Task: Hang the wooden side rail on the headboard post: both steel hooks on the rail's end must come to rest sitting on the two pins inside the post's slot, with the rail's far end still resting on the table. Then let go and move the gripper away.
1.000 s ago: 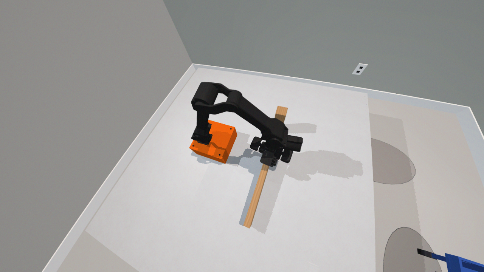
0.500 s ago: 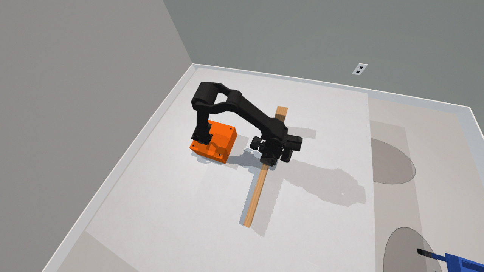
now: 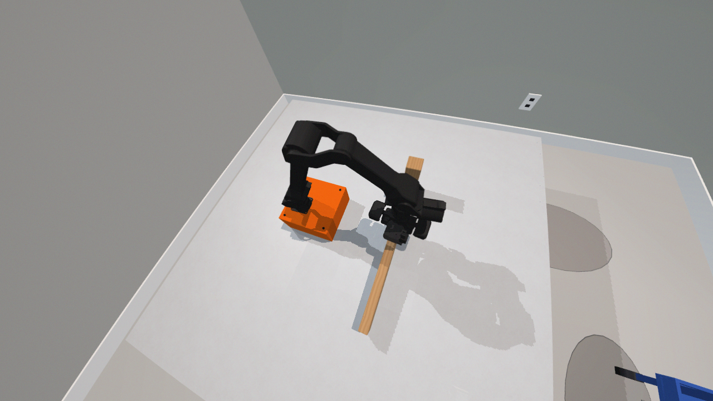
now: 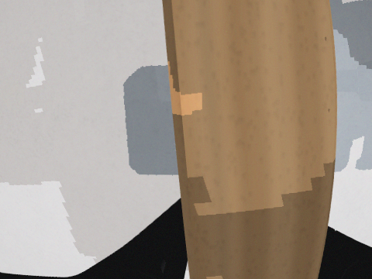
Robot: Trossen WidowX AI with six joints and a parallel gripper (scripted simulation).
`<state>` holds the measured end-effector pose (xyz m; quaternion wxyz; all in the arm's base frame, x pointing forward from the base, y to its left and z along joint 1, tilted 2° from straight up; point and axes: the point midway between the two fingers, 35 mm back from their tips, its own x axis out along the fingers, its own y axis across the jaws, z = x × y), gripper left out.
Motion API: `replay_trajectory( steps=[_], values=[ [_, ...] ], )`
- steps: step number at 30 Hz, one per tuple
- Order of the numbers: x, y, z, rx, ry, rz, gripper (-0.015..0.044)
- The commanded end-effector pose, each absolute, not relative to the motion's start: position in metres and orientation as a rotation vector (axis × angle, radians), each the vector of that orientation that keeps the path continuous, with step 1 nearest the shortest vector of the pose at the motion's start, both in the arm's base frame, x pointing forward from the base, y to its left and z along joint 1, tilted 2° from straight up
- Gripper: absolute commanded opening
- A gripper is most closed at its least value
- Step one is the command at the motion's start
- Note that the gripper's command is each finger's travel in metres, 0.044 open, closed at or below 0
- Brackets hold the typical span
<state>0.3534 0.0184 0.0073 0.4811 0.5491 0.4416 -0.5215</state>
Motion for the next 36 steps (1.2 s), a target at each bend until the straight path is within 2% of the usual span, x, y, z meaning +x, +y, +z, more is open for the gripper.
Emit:
replay_trajectory(
  steps=[1,36],
  values=[
    [0.3546,0.0192,0.0093,1.351,1.067,-1.274,0.0000],
    [0.3565,0.0230,0.0112,1.351,1.067,-1.274,0.0000]
  ],
)
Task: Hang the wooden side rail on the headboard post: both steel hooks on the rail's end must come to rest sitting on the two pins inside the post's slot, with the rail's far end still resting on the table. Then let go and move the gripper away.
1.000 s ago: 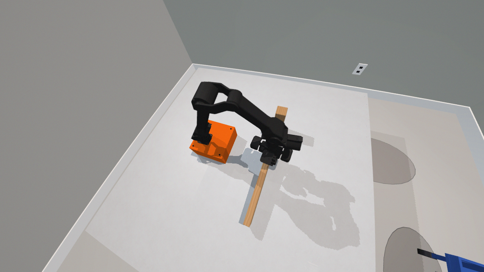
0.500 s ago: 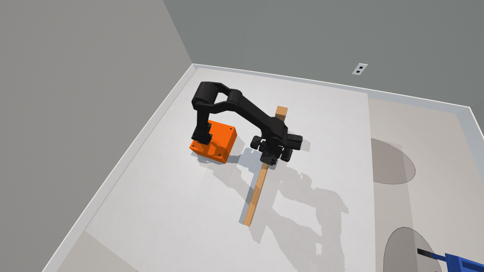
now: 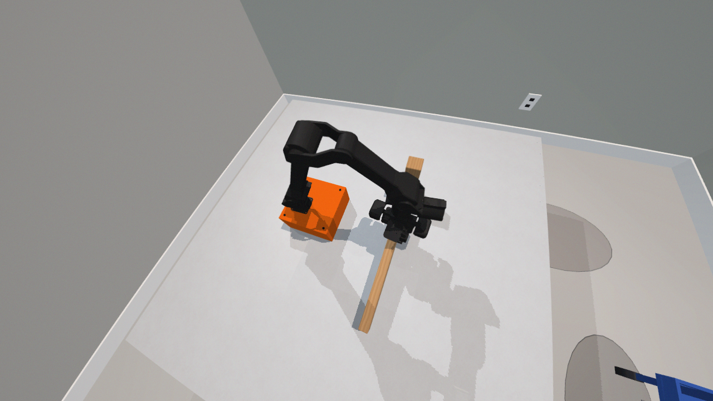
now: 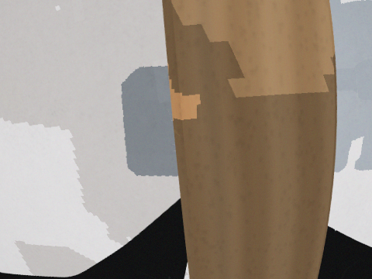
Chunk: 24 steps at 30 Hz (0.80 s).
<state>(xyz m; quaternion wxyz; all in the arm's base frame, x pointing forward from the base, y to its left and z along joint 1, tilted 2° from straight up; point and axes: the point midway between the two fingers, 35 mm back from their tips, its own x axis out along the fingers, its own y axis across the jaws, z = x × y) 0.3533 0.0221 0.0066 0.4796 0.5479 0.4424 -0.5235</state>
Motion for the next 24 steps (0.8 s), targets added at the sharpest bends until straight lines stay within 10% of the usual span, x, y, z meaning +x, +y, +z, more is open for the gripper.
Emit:
replay_trajectory(
  steps=[1,24],
  values=[
    [0.3566,0.0231,0.0113,1.351,1.067,-1.274,0.0000],
    [0.3545,0.0258,0.0092,1.351,1.068,-1.274,0.0000]
  ],
)
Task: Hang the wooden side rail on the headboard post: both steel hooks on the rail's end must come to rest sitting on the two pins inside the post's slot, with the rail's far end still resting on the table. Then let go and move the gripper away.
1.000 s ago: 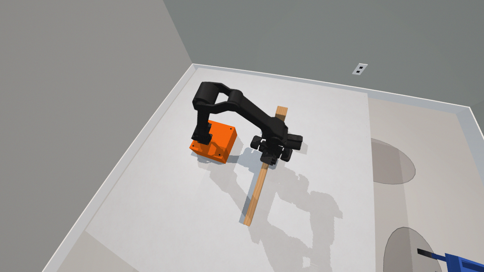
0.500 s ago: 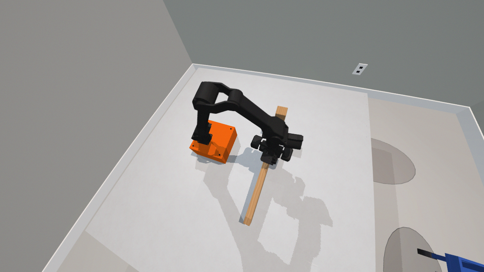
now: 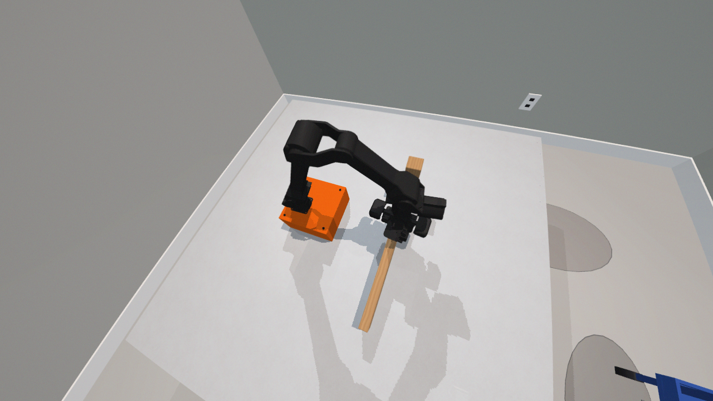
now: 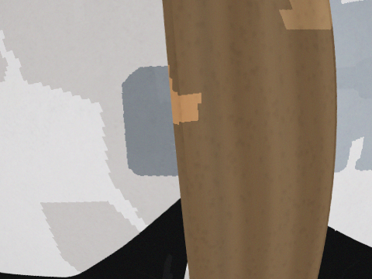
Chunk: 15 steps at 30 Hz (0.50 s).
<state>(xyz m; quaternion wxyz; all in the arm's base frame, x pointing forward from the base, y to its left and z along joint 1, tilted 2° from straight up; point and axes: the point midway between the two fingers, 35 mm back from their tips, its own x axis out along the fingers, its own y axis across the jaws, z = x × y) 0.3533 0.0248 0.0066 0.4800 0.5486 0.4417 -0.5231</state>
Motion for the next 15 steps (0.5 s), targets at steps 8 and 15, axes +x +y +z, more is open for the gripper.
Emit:
replay_trajectory(
  steps=[8,15],
  values=[
    [0.3550,0.0267,0.0101,1.351,1.068,-1.274,0.0000],
    [0.3554,0.0275,0.0107,1.351,1.068,-1.274,0.0000]
  ],
)
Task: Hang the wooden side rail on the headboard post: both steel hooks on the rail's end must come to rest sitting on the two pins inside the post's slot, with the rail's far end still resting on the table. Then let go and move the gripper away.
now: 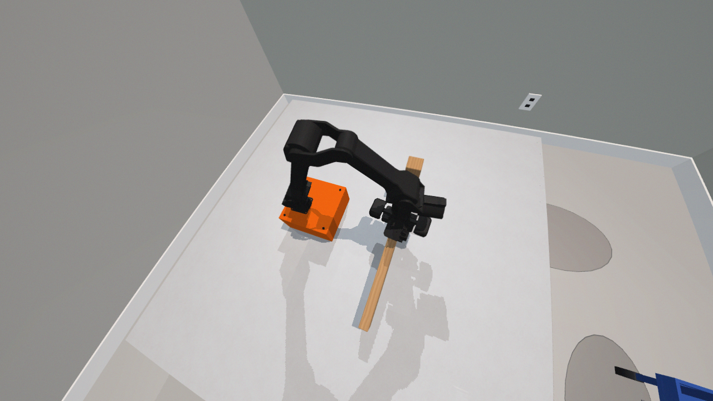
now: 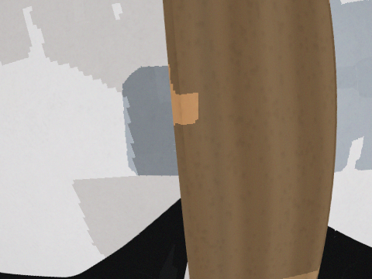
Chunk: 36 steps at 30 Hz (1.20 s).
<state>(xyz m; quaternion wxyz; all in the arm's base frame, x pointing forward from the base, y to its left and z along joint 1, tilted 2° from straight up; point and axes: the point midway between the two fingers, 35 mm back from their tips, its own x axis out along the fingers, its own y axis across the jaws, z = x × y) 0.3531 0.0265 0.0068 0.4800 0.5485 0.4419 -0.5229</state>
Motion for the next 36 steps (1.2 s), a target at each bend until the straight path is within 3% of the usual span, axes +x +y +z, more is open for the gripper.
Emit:
replay_trajectory(
  steps=[1,36],
  values=[
    [0.3556,0.0276,0.0107,1.351,1.068,-1.274,0.0000],
    [0.3552,0.0315,0.0094,1.352,1.068,-1.273,0.0000]
  ],
)
